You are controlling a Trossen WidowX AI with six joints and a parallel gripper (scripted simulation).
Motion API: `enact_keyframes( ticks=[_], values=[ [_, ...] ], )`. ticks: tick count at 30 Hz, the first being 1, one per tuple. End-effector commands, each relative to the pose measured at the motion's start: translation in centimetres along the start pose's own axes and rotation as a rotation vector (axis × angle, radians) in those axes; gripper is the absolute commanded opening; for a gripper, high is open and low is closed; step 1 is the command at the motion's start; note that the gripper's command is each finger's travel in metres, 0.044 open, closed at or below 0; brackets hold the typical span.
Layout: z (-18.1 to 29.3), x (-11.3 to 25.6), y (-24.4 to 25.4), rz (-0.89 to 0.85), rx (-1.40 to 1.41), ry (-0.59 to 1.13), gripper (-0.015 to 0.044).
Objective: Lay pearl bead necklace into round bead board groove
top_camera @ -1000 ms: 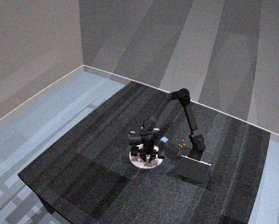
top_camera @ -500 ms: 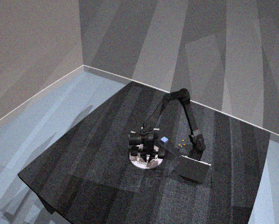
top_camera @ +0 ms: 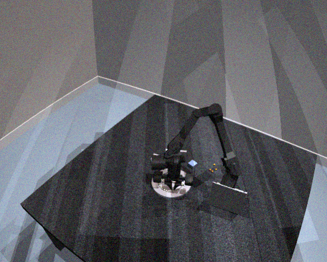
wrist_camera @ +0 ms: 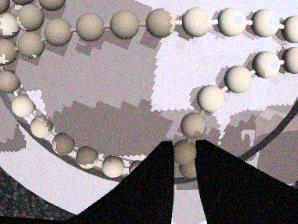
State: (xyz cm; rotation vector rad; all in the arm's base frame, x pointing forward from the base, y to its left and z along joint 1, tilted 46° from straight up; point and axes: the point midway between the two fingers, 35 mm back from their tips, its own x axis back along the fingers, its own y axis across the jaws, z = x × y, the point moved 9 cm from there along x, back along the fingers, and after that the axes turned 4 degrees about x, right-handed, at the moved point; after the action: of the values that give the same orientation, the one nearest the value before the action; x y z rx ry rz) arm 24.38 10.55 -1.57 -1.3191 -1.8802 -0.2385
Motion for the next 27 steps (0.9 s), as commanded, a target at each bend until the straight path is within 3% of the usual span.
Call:
enact_keyframes(
  ticks=[1, 27],
  values=[
    [0.0, 0.4, -0.1, 0.003, 0.003, -0.003, 0.0],
    [0.9, -0.2, -1.4, 0.005, 0.006, -0.005, 0.0]
  ],
)
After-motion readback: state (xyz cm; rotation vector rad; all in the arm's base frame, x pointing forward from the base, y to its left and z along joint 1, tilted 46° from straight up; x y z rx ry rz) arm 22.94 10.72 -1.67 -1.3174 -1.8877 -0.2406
